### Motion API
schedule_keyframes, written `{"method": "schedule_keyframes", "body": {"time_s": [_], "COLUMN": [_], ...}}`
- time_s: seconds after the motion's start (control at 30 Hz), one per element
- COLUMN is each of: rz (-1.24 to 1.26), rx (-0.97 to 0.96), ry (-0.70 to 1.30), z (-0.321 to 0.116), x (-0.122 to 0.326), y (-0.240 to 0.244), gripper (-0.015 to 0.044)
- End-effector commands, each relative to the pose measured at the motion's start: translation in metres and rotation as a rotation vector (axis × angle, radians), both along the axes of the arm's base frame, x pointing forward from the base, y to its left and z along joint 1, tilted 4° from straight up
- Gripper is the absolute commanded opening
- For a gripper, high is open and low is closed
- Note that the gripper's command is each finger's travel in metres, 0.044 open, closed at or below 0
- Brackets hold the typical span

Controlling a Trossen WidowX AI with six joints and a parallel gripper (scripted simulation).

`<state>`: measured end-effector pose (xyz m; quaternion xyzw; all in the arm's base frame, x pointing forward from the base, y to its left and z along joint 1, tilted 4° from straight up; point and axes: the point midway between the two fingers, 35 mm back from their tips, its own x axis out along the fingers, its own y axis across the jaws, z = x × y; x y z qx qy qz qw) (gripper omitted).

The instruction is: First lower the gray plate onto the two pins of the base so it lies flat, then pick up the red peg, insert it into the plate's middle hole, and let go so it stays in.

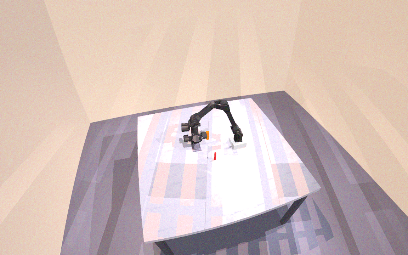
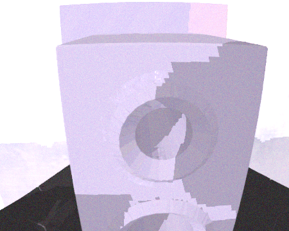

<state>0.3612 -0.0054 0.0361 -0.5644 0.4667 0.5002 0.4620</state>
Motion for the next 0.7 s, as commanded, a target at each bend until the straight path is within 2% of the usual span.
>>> {"method": "schedule_keyframes", "body": {"time_s": [0.0,0.3,0.47,0.67], "rz": [0.000,0.000,0.000,0.004], "rx": [0.000,0.000,0.000,0.003], "ry": [0.001,0.001,0.000,0.002], "z": [0.000,0.000,0.011,0.106], "x": [0.000,0.000,0.001,-0.004], "y": [0.000,0.000,0.001,0.006], "gripper": [0.0210,0.0440,0.0440,0.0440]}}
